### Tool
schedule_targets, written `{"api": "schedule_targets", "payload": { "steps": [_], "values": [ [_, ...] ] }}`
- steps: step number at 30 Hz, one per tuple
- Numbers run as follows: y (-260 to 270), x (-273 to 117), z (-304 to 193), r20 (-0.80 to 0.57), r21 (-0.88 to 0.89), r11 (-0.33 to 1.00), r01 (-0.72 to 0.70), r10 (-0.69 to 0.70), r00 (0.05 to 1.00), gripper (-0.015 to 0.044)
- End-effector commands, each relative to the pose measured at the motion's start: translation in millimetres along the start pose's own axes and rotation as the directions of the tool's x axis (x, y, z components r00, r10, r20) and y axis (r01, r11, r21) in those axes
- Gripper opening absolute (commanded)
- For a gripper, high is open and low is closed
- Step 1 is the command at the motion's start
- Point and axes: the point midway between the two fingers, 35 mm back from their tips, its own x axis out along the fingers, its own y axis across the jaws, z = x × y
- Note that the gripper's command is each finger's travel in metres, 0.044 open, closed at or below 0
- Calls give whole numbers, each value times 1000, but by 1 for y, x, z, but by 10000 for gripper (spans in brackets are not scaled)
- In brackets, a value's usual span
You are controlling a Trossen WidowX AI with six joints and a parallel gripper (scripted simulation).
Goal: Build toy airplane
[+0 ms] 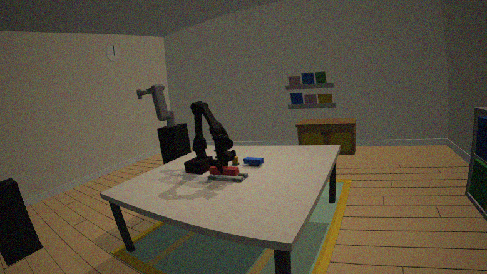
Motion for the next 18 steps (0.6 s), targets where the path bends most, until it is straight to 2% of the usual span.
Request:
{"api": "schedule_targets", "payload": {
  "steps": [1, 9, 14, 18],
  "values": [
    [0, 9, -1, -7, -7, 1000, 0, 0, 1000, 195],
    [0, 12, -2, -7, -7, 1000, 0, 0, 1000, 195],
    [1, 10, -1, -4, 0, 1000, -2, 2, 1000, 161],
    [1, 10, -1, -4, 0, 1000, -2, 2, 1000, 56]
  ]
}}
